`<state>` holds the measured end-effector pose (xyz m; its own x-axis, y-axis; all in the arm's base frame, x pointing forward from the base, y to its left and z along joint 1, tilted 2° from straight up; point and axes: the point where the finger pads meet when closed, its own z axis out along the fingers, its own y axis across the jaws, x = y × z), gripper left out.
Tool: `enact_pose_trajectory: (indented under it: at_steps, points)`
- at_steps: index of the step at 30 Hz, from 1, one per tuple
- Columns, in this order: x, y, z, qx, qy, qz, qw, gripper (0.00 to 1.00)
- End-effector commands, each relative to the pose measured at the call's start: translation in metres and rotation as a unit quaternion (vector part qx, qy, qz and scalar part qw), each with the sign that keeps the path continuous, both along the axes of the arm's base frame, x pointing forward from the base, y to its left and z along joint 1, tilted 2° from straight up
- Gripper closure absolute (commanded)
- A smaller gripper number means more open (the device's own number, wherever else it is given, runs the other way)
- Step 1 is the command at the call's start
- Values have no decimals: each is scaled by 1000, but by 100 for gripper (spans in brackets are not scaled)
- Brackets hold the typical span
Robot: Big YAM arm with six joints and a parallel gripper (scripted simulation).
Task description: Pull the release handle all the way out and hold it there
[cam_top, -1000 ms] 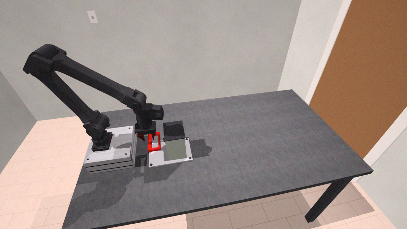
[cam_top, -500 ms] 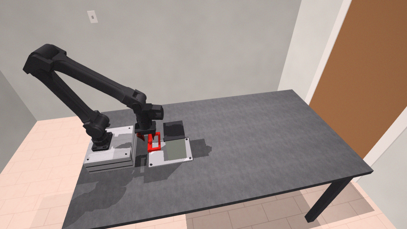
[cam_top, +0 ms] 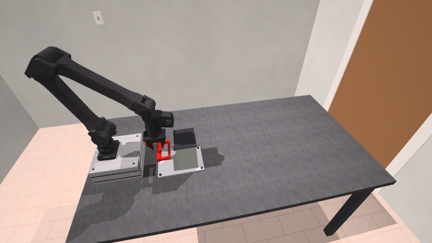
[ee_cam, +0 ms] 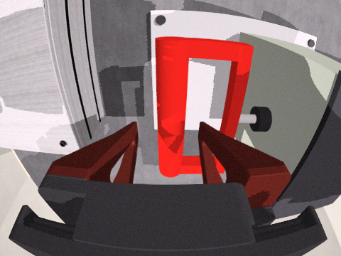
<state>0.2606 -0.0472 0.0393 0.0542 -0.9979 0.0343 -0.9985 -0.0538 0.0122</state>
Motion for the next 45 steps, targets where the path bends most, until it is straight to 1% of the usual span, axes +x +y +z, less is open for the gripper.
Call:
enact_pose_trajectory:
  at_steps: [1, 45]
  points:
    - [8, -3, 1, 1, -5, 1, 1000, 52]
    - [7, -3, 0, 1, -3, 1, 1000, 52]
